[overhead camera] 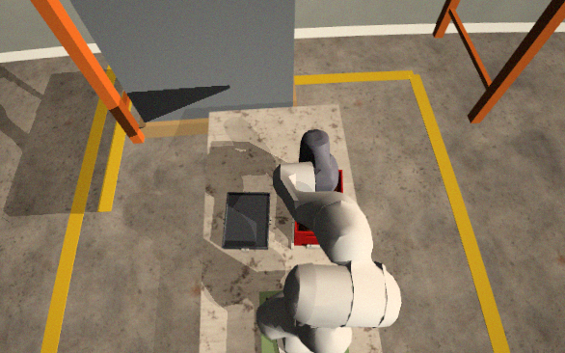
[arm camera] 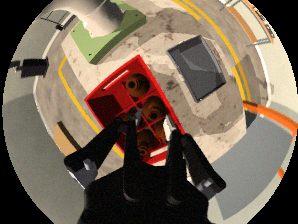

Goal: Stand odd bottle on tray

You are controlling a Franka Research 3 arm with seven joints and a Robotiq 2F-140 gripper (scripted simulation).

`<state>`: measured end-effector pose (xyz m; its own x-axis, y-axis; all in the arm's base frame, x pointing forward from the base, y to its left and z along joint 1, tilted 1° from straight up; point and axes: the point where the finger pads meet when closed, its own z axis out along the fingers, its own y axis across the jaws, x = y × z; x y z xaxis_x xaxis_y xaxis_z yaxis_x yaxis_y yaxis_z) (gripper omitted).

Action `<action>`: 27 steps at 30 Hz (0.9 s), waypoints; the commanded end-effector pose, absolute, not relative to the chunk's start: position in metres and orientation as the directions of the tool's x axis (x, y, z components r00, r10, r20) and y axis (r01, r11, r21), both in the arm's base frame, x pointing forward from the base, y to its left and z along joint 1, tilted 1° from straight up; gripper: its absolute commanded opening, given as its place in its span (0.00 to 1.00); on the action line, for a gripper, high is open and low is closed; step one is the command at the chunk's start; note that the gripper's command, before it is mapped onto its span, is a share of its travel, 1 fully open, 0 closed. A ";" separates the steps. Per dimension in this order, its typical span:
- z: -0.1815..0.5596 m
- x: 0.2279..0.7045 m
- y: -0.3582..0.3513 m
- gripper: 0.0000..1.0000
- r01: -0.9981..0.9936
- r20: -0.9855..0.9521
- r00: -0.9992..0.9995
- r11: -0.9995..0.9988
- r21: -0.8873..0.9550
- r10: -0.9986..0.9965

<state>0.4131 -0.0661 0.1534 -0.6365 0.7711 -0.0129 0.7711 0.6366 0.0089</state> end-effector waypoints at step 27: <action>0.125 0.415 -0.065 0.44 0.768 -0.014 -0.640 0.640 0.014 0.768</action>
